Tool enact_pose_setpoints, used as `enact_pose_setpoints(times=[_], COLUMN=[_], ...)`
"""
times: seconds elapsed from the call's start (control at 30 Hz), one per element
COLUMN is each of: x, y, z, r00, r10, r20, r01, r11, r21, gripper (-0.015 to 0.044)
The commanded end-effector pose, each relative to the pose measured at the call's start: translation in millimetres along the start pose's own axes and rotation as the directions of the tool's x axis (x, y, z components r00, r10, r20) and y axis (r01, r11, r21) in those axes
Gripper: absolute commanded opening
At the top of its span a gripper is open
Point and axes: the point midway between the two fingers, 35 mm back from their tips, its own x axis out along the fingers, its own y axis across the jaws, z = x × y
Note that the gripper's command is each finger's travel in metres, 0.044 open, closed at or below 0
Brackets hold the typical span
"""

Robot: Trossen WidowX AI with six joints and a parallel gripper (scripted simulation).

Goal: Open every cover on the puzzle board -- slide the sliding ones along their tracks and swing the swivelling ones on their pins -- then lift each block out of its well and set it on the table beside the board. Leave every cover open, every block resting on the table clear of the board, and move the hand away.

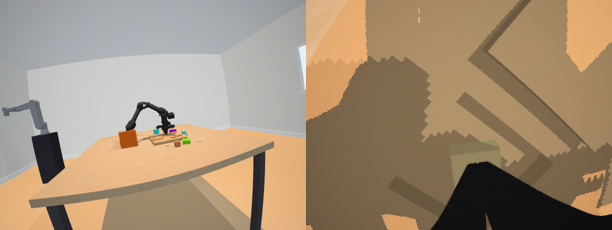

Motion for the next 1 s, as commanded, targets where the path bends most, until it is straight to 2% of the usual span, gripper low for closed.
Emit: enact_pose_setpoints(times=[0.0,0.2,0.27,0.33,0.43,0.6,0.63,0.8,0.97], x=[2.0,-2.9,-3.2,-3.9,-5.6,-8.9,-5.4,-12.6,-21.1], y=[2.0,0.0,0.0,0.0,0.0,0.0,-0.6,-1.1,-1.6], z=[0.4,-0.1,-0.1,-0.1,-0.2,-0.5,-0.5,-0.3,-0.1], r00=[1.0,1.0,1.0,1.0,1.0,1.0,1.0,1.0,1.0], r10=[0.006,0.001,0.001,0.001,0.002,0.003,0.001,0.001,0.001], r20=[-0.001,0.0,-0.001,-0.001,-0.001,-0.001,0.0,-0.001,-0.002], r01=[-0.006,-0.001,-0.001,-0.001,-0.002,-0.001,-0.001,0.0,0.001], r11=[1.0,1.0,0.999,0.987,0.91,0.598,0.903,0.831,0.726], r21=[0.002,0.0,0.05,0.158,0.414,0.802,0.429,0.556,0.687], gripper=[0.0,0.0,0.0,0.0,0.0,0.0,0.0026,0.0144,0.0144])
